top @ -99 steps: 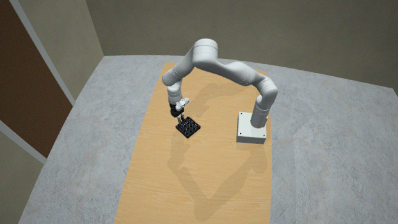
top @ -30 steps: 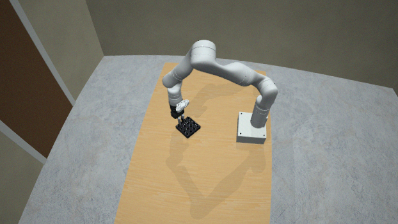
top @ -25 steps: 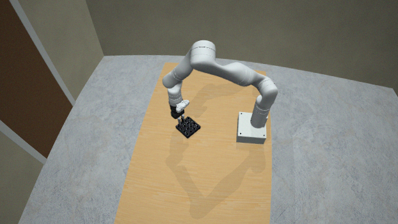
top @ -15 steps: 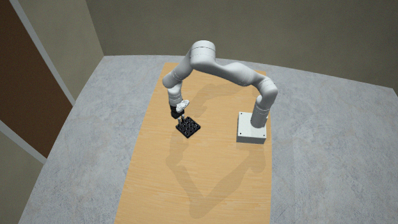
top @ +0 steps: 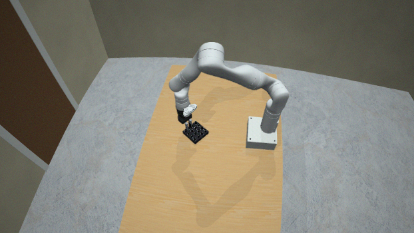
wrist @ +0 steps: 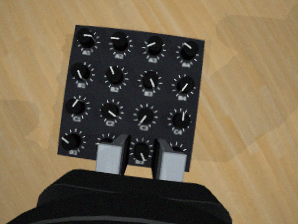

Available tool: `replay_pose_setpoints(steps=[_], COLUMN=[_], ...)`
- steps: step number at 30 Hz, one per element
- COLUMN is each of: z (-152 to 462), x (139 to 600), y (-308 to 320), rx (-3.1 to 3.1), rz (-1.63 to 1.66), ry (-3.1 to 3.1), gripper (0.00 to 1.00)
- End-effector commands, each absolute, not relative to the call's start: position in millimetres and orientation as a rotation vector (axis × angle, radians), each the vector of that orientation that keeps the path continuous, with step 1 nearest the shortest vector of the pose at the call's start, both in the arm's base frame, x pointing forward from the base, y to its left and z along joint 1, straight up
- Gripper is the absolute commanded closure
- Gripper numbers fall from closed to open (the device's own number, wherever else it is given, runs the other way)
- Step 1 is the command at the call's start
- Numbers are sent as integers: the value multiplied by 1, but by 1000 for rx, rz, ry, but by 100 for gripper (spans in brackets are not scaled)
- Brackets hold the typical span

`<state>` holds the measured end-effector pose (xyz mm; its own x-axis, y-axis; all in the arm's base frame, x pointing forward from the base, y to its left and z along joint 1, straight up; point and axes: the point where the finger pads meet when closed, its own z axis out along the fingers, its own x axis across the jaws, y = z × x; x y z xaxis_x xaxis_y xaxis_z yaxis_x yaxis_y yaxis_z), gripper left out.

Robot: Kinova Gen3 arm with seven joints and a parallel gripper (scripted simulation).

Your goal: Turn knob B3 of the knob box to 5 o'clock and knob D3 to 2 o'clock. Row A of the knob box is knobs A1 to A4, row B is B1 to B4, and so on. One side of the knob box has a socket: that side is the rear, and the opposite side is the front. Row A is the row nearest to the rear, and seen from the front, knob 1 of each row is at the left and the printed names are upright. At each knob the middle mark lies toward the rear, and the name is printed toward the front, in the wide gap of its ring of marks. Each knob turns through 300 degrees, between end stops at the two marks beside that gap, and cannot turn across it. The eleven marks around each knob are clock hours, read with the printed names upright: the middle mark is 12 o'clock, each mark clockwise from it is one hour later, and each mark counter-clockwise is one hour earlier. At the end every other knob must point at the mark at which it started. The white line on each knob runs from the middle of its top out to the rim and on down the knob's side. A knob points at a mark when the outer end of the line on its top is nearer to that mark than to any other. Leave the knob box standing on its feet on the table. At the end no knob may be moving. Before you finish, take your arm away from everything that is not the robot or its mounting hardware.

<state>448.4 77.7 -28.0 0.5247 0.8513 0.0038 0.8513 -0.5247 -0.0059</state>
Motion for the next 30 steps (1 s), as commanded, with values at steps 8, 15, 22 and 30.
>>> replay_pose_setpoints(steps=[8,15,22,30], z=[-27,-27,-27,-27], x=[449,449,449,449], y=[78,78,78,78], rx=[-2737,-2737,-2737,-2737], rz=[-4,-4,-4,-4], ry=[-1528,-1528,-1528,-1528], gripper=[54,70,70,70])
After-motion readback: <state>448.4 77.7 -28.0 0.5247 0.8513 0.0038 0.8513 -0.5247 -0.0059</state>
